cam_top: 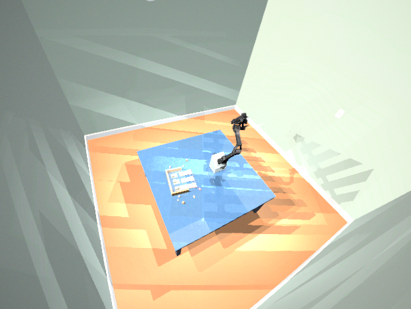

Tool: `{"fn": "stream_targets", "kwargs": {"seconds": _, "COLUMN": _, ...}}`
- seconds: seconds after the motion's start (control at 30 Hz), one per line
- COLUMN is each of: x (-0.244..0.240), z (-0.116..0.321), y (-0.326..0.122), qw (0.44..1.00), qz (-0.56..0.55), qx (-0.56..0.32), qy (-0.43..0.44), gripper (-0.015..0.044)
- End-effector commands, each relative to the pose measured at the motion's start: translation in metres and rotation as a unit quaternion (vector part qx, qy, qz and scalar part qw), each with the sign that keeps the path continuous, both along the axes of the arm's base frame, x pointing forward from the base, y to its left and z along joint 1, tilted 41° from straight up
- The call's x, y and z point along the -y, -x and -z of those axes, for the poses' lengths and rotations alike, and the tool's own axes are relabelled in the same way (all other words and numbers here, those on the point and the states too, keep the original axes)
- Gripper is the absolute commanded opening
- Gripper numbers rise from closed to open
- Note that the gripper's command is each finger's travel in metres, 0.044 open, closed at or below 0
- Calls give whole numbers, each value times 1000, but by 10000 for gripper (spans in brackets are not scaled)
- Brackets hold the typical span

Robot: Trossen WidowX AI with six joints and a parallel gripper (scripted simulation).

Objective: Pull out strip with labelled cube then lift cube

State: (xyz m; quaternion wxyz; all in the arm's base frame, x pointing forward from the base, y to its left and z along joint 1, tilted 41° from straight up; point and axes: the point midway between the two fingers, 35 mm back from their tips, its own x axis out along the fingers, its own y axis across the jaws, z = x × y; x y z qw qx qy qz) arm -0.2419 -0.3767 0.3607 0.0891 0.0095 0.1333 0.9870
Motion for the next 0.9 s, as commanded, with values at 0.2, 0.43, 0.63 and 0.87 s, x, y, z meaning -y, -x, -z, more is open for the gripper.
{"fn": "stream_targets", "kwargs": {"seconds": 0.2, "x": 52, "z": 30, "y": -52, "qw": 985, "qz": -171, "qx": 18, "qy": -28, "gripper": 400}}
{"fn": "stream_targets", "kwargs": {"seconds": 0.43, "x": 100, "z": 73, "y": -141, "qw": 922, "qz": -380, "qx": 43, "qy": -64, "gripper": 400}}
{"fn": "stream_targets", "kwargs": {"seconds": 0.63, "x": 116, "z": 112, "y": -231, "qw": 831, "qz": -544, "qx": 65, "qy": -95, "gripper": 400}}
{"fn": "stream_targets", "kwargs": {"seconds": 0.87, "x": 101, "z": 159, "y": -342, "qw": 689, "qz": -707, "qx": 92, "qy": -130, "gripper": 400}}
